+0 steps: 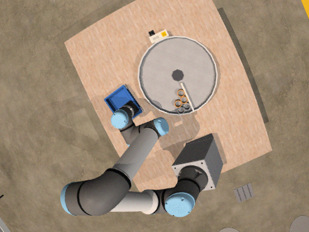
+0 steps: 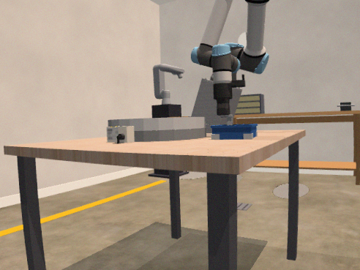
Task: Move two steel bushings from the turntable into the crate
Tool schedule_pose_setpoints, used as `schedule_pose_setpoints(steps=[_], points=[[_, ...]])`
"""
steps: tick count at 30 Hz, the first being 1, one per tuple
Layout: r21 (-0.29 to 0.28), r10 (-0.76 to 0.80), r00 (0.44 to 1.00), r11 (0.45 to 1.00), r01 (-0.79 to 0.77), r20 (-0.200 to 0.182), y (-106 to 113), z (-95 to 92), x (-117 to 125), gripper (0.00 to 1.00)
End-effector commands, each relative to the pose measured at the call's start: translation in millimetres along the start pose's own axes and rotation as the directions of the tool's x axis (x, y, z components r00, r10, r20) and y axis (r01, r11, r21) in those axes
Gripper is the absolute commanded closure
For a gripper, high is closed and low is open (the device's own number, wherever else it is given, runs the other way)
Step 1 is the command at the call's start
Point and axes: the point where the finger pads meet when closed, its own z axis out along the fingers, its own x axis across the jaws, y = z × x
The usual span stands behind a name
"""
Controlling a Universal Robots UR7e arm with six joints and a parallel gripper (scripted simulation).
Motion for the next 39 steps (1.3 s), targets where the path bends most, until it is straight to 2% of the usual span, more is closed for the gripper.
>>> schedule_pose_setpoints(steps=[1, 27, 39], points=[[0.0, 0.0, 1.0, 1.0, 0.0, -0.001, 0.1, -0.4, 0.5, 0.53], [0.0, 0.0, 1.0, 1.0, 0.0, -0.001, 0.1, -0.4, 0.5, 0.53], [0.0, 0.0, 1.0, 1.0, 0.0, -0.001, -0.1, -6.1, 0.0, 0.53]])
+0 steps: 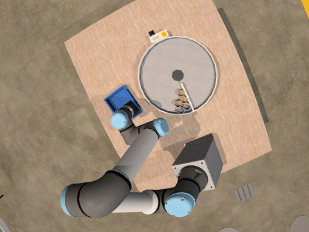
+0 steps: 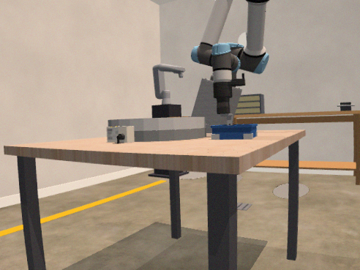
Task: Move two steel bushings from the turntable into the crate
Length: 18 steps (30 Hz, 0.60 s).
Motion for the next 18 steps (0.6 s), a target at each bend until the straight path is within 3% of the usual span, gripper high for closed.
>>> schedule_pose_setpoints(steps=[1, 18], points=[[0.0, 0.0, 1.0, 1.0, 0.0, -0.001, 0.1, -1.0, 0.4, 0.53], [0.0, 0.0, 1.0, 1.0, 0.0, -0.001, -0.1, -6.5, 0.0, 0.53]])
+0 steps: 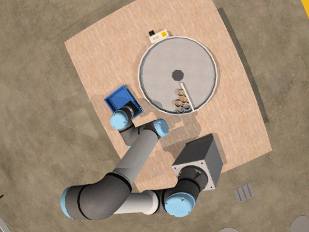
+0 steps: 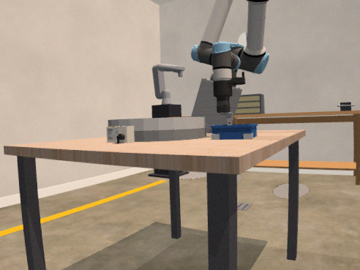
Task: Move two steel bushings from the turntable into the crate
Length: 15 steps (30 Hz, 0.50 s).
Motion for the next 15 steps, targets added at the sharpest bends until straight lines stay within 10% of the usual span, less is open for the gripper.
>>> schedule_pose_setpoints(steps=[1, 15], points=[[0.0, 0.0, 1.0, 1.0, 0.0, -0.001, 0.1, -0.9, 0.4, 0.53], [0.0, 0.0, 1.0, 1.0, 0.0, -0.001, -0.1, -6.4, 0.0, 0.53]])
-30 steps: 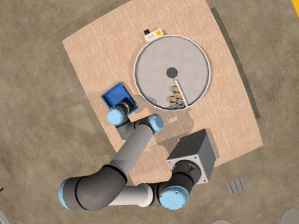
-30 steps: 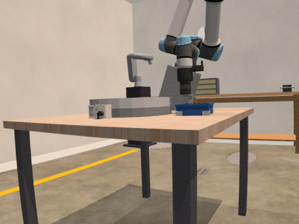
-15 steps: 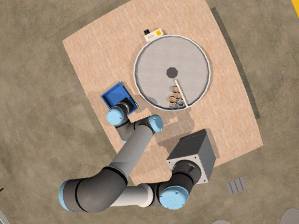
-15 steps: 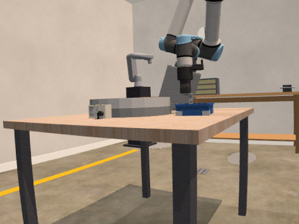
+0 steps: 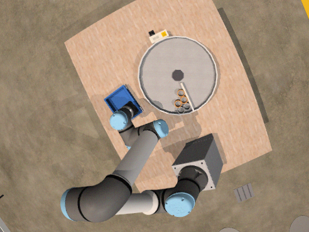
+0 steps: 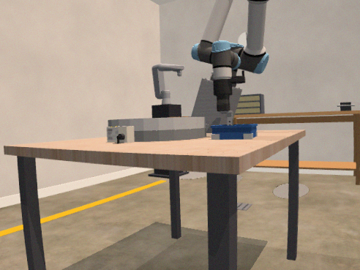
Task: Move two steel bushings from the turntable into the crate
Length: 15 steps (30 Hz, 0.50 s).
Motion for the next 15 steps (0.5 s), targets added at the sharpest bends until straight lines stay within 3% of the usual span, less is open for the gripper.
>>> schedule_pose_setpoints(steps=[1, 15], points=[[0.0, 0.0, 1.0, 1.0, 0.0, -0.001, 0.0, -1.2, 0.4, 0.53], [0.0, 0.0, 1.0, 1.0, 0.0, -0.001, -0.1, -6.7, 0.0, 0.53]])
